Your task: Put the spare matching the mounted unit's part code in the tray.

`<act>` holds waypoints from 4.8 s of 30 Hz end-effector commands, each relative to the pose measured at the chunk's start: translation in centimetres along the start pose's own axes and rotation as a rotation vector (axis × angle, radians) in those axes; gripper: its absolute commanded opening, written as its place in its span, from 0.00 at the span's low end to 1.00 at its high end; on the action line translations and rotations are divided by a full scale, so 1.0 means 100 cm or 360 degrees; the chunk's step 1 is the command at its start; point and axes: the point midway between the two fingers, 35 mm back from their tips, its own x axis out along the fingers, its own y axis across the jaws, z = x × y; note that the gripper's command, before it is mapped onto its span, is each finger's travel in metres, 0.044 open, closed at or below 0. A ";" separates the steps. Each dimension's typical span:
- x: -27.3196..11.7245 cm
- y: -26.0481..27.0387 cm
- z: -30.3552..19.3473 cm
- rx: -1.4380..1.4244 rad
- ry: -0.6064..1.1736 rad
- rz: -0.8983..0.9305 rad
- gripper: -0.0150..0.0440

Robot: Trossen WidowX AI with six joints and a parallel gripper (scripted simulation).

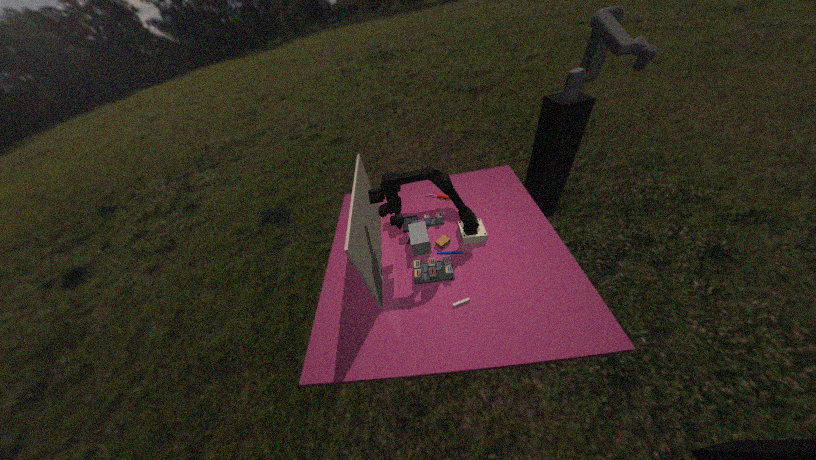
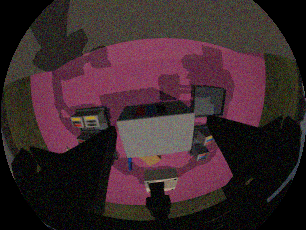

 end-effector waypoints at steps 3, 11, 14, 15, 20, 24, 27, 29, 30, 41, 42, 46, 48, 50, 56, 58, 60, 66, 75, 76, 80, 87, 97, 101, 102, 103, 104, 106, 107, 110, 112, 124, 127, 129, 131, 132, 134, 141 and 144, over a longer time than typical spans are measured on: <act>0.003 -0.001 0.000 -0.0005 0.0015 0.0005 1.00; 0.003 -0.024 -0.012 0.0198 0.0015 0.0001 1.00; 0.007 -0.065 -0.042 0.0607 0.0014 -0.0006 1.00; 0.009 -0.078 -0.053 0.0743 0.0014 -0.0009 1.00; 0.023 -0.126 -0.116 0.1423 0.0015 -0.0024 1.00; 0.039 -0.148 -0.172 0.1968 0.0017 -0.0038 1.00; 0.054 -0.155 -0.214 0.2376 0.0020 -0.0050 1.00; 0.061 -0.156 -0.232 0.2556 0.0021 -0.0057 1.00; 0.062 -0.156 -0.234 0.2579 0.0022 -0.0057 1.00; 0.102 -0.158 -0.233 0.2579 0.0021 -0.0058 0.76; 0.102 -0.158 -0.233 0.2579 0.0021 -0.0058 0.76; 0.102 -0.158 -0.233 0.2579 0.0021 -0.0058 0.76; 0.103 -0.159 -0.233 0.2579 0.0021 -0.0058 0.76; 0.105 -0.159 -0.232 0.2579 0.0021 -0.0058 0.76; 0.114 -0.160 -0.231 0.2579 0.0021 -0.0058 0.76; 0.118 -0.161 -0.231 0.2579 0.0021 -0.0058 0.76; 0.121 -0.161 -0.231 0.2579 0.0021 -0.0058 0.76; 0.131 -0.162 -0.230 0.2579 0.0021 -0.0058 0.76; 0.146 -0.162 -0.230 0.2579 0.0021 -0.0058 0.76; 0.147 -0.162 -0.230 0.2579 0.0021 -0.0058 0.76; 0.154 -0.162 -0.230 0.2579 0.0021 -0.0058 0.76; 0.166 -0.162 -0.231 0.2579 0.0021 -0.0058 0.76; 0.182 -0.161 -0.232 0.2579 0.0022 -0.0058 0.76; 0.183 -0.161 -0.233 0.2579 0.0022 -0.0058 0.76; 0.183 -0.161 -0.233 0.2579 0.0022 -0.0058 0.76; 0.183 -0.161 -0.233 0.2579 0.0022 -0.0058 0.76; 0.183 -0.161 -0.233 0.2579 0.0022 -0.0058 0.76; 0.183 -0.161 -0.233 0.2579 0.0022 -0.0058 0.76; 0.183 -0.161 -0.233 0.2579 0.0022 -0.0058 0.76; 0.183 -0.161 -0.233 0.2579 0.0022 -0.0058 0.76; 0.183 -0.161 -0.233 0.2579 0.0022 -0.0058 0.76; 0.181 -0.161 -0.232 0.2586 0.0014 -0.0053 0.51; 0.181 -0.161 -0.232 0.2586 0.0014 -0.0053 0.47; 0.181 -0.161 -0.232 0.2586 0.0014 -0.0053 0.42; 0.181 -0.161 -0.232 0.2586 0.0014 -0.0053 0.33; 0.181 -0.161 -0.232 0.2586 0.0014 -0.0053 0.28; 0.181 -0.161 -0.232 0.2586 0.0014 -0.0053 0.25; 0.180 -0.161 -0.232 0.2586 0.0014 -0.0053 0.25; 0.166 -0.162 -0.230 0.2585 0.0015 -0.0054 0.25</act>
